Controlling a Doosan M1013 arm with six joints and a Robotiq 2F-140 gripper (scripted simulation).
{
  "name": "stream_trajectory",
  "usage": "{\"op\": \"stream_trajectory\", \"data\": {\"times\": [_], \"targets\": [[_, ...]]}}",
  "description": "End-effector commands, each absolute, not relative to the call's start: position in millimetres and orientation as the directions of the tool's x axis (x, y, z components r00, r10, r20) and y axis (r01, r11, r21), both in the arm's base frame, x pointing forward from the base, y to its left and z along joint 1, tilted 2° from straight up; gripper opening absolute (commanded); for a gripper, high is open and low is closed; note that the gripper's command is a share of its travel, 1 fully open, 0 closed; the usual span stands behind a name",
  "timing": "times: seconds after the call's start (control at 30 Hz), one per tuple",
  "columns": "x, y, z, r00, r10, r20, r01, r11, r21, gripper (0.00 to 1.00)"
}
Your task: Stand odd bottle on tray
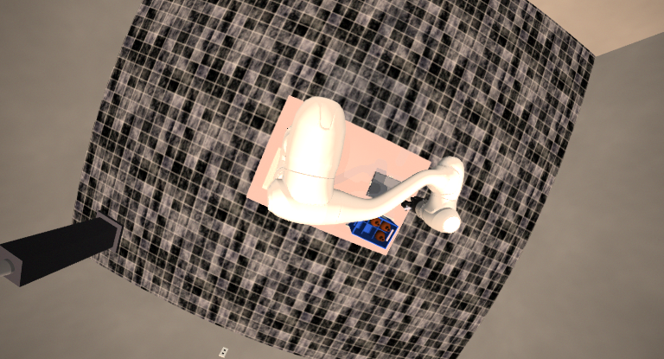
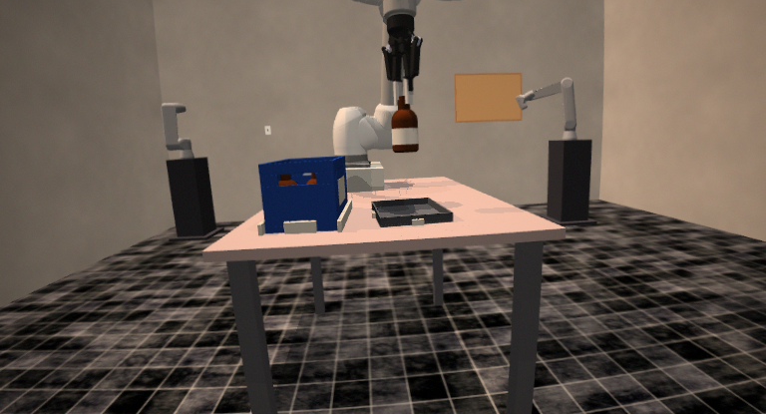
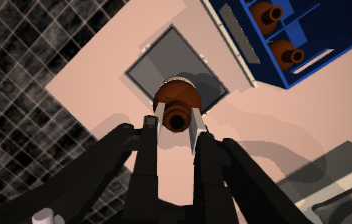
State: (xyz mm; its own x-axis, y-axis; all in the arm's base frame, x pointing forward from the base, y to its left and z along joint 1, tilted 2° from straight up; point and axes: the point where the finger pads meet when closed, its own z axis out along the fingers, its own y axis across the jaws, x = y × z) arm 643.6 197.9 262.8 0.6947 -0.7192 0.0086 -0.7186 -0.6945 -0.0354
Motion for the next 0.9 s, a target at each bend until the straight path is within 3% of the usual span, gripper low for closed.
{"op": "stream_trajectory", "data": {"times": [0.0,0.87], "targets": [[643.7,197.9,260.2,0.695,-0.719,0.009,-0.719,-0.695,-0.036,0.0],[645.4,198.9,206.2,0.695,-0.719,0.009,-0.719,-0.695,-0.036,0.0]]}}
